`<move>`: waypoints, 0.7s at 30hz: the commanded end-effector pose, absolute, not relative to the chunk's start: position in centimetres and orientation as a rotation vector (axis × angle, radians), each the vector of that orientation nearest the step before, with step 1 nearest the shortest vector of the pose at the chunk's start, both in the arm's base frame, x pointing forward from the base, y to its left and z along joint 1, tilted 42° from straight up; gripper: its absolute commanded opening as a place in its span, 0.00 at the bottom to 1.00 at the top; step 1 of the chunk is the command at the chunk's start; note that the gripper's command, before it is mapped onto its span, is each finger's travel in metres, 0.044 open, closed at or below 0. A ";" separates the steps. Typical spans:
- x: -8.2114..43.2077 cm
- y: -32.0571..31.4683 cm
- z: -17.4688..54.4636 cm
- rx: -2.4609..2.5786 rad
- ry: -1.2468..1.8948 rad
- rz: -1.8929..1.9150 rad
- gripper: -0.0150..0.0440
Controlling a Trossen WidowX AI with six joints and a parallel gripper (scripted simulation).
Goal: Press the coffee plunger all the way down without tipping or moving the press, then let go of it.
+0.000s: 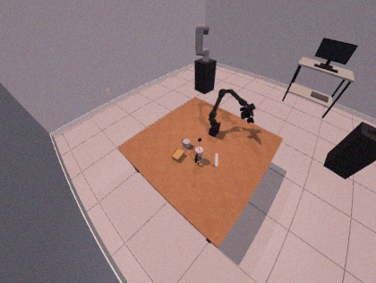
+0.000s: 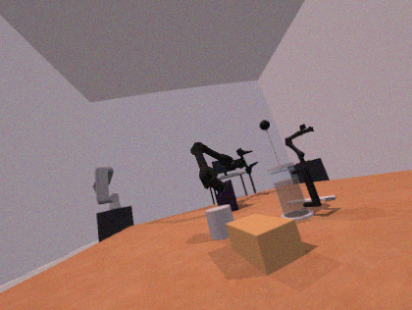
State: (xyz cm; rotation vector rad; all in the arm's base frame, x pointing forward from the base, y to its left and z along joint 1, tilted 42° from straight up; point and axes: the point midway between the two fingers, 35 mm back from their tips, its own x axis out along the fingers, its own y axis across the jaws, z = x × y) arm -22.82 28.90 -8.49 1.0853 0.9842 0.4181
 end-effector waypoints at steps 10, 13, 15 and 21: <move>-15.9 34.3 -4.5 1.742 1.006 -0.056 1.00; -13.2 35.4 -3.1 1.883 0.970 -0.184 1.00; -10.8 36.5 -2.0 2.072 0.933 -0.312 1.00; -1.4 38.5 1.8 2.782 0.668 -0.793 1.00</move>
